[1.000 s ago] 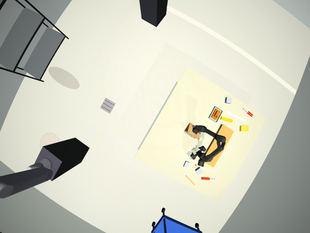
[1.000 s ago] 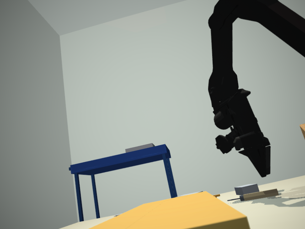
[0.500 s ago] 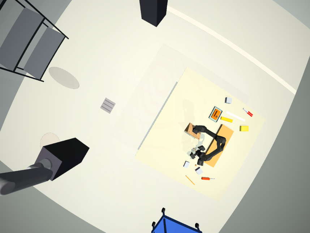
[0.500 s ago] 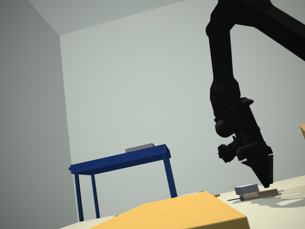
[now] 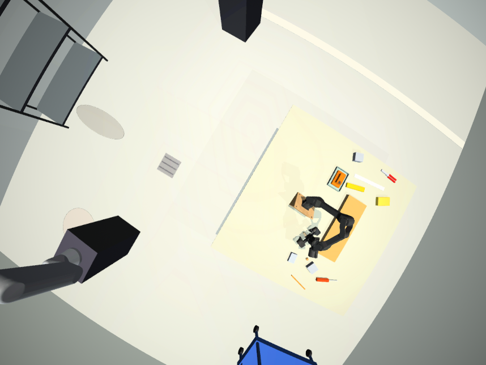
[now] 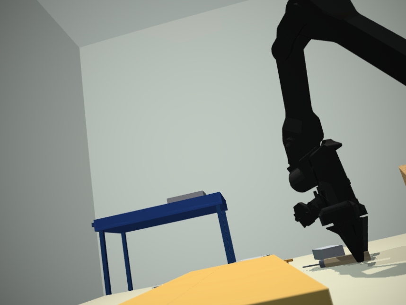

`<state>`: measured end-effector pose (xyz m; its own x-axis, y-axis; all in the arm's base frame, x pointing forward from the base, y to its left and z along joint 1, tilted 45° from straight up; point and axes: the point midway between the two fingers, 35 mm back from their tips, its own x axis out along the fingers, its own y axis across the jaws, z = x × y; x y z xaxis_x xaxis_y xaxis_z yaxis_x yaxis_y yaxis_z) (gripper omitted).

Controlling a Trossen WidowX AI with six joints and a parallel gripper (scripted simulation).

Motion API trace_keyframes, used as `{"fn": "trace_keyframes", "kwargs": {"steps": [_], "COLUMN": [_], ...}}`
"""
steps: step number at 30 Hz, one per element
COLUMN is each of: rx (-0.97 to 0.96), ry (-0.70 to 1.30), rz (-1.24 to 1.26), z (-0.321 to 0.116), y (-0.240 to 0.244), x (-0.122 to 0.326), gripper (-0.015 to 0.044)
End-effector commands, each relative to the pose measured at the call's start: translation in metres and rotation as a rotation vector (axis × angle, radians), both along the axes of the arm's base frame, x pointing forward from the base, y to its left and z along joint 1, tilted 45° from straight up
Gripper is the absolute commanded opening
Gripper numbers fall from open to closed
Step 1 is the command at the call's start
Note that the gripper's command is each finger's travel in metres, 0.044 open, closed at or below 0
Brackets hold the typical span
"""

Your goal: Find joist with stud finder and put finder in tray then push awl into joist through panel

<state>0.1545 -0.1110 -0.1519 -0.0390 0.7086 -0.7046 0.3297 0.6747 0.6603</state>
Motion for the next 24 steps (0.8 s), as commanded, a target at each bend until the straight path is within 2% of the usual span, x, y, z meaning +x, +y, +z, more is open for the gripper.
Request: {"fn": "trace_keyframes", "kwargs": {"steps": [1,11,17,19,24], "rx": [0.002,0.002,0.002,0.001,-0.001], "ry": [0.000,0.000,0.000,0.000,0.001], "rz": [-0.005,-0.005,-0.005,-0.005,-0.005], "z": [-0.001,-0.001,-0.001,0.001,0.018], "y": [0.001,0.001,0.001,-0.001,-0.022], "x": [0.000,0.000,0.000,0.000,0.003], "gripper": [0.0335,0.0072,0.0033,0.0000,0.0000]}}
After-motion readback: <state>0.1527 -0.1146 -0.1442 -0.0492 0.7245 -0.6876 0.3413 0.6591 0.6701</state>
